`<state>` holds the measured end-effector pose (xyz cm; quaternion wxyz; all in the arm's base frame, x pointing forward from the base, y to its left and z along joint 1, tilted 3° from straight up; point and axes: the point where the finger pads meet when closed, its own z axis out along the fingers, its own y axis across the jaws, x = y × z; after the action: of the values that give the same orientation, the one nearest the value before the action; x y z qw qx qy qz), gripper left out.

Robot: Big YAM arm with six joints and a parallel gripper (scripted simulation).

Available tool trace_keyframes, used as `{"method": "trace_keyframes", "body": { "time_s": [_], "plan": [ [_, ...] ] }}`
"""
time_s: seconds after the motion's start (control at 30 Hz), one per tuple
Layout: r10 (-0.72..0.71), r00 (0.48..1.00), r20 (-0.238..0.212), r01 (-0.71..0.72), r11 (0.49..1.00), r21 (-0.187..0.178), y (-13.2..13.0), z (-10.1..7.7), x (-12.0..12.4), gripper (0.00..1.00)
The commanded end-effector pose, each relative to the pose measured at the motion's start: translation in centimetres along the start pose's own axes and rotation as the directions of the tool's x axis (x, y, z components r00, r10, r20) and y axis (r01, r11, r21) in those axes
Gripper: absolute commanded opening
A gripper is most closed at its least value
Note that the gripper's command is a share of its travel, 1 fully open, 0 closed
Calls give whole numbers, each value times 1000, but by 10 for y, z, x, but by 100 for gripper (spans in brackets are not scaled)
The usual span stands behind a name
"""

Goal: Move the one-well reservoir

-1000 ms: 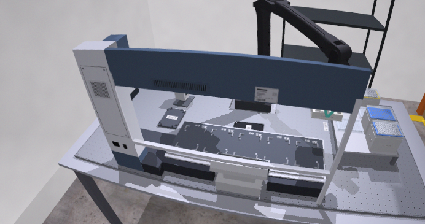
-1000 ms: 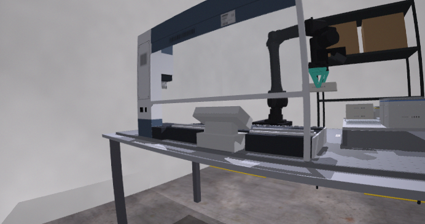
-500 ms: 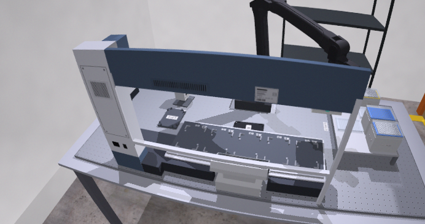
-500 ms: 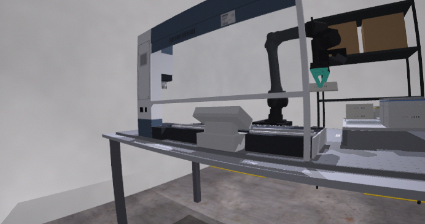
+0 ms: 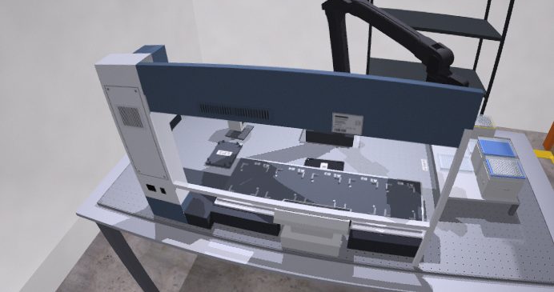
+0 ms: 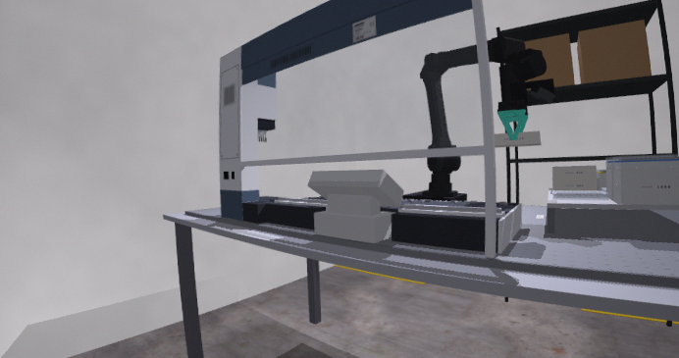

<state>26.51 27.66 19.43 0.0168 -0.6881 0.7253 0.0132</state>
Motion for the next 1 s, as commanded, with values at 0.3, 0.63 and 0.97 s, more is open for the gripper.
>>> {"method": "trace_keyframes", "body": {
  "time_s": [0.3, 0.63, 0.97],
  "plan": [
    [214, 975, 61, -216, 976, 38, -9, -23, -14, 0],
    [366, 928, 67, -369, 929, 27, -9, -23, -14, 0],
    [544, 836, 71, -546, 838, 13, -9, -23, -14, 0]
  ]
}}
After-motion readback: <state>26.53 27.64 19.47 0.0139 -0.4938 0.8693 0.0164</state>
